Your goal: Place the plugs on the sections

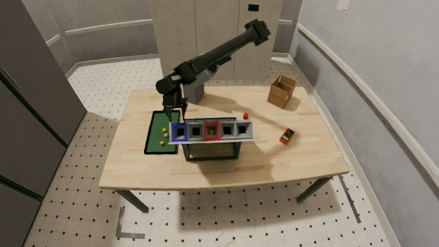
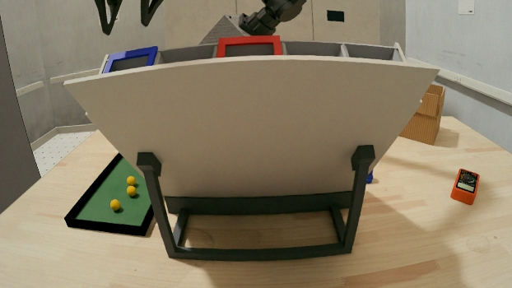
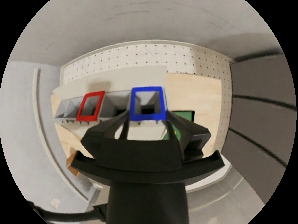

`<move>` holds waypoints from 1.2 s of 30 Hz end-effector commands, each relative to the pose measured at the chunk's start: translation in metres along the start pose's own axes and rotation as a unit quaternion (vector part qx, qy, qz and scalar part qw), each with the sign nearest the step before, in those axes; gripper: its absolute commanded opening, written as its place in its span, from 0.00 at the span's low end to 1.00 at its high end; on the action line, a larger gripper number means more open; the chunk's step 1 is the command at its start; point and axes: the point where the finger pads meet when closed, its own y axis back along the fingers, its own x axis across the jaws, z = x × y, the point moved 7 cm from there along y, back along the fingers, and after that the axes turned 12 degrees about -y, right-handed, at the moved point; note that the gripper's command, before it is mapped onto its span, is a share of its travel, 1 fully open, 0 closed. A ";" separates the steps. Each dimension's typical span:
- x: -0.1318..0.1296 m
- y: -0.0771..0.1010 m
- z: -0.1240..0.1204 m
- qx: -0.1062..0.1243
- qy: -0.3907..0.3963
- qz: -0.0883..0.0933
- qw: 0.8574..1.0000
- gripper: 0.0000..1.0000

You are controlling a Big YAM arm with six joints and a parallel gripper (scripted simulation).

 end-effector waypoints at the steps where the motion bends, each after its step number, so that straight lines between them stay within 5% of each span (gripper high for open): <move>1: 0.009 0.016 0.024 -0.019 0.026 -0.001 0.999 0.59; 20: 0.009 0.016 0.026 -0.008 0.006 -0.001 1.000 0.59; 36: 0.009 0.016 0.025 -0.020 0.026 0.000 0.999 0.59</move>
